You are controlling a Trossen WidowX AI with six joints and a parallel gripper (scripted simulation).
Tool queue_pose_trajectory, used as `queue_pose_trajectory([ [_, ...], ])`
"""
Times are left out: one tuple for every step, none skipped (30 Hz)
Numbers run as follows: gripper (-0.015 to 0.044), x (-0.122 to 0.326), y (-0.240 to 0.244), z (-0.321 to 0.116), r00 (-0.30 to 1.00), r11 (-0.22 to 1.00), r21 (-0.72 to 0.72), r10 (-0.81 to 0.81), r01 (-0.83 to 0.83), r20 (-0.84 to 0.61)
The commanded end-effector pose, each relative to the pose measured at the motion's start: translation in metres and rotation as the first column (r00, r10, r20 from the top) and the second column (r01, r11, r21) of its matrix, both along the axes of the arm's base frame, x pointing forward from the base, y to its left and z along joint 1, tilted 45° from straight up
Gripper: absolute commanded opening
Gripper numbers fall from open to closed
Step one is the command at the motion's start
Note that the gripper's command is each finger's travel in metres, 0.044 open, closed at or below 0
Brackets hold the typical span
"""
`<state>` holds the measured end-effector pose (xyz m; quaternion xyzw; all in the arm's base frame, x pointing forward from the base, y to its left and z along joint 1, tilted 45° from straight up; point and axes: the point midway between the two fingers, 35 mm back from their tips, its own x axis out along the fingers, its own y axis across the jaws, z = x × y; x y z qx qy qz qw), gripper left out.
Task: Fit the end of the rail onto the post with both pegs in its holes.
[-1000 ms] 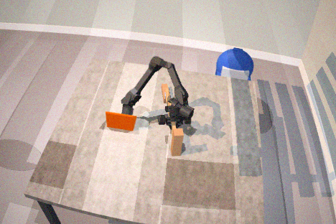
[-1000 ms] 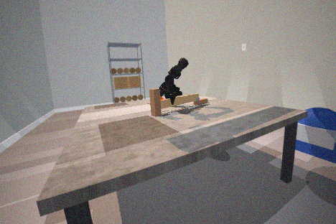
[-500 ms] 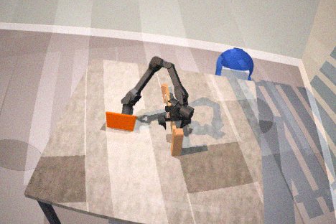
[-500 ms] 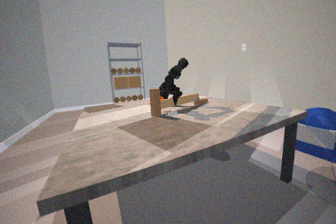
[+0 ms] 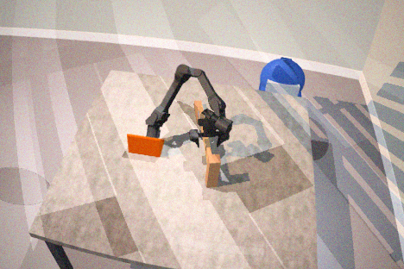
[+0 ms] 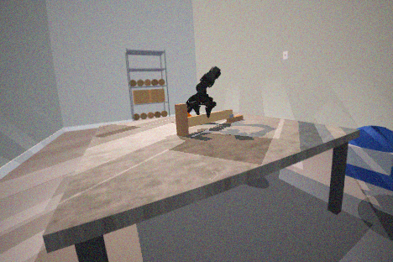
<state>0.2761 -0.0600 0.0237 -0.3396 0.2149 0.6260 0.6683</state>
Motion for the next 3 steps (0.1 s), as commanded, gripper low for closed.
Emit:
queue_pose_trajectory([
  [0.044,-0.0003,-0.0001,0.0015,1.0,1.0,-0.003,0.003,-0.003,0.003],
  [0.044,-0.0003,-0.0001,0.0015,1.0,1.0,-0.003,0.003,-0.003,0.003],
  [0.044,-0.0003,-0.0001,0.0015,1.0,1.0,-0.003,0.003,-0.003,0.003],
])
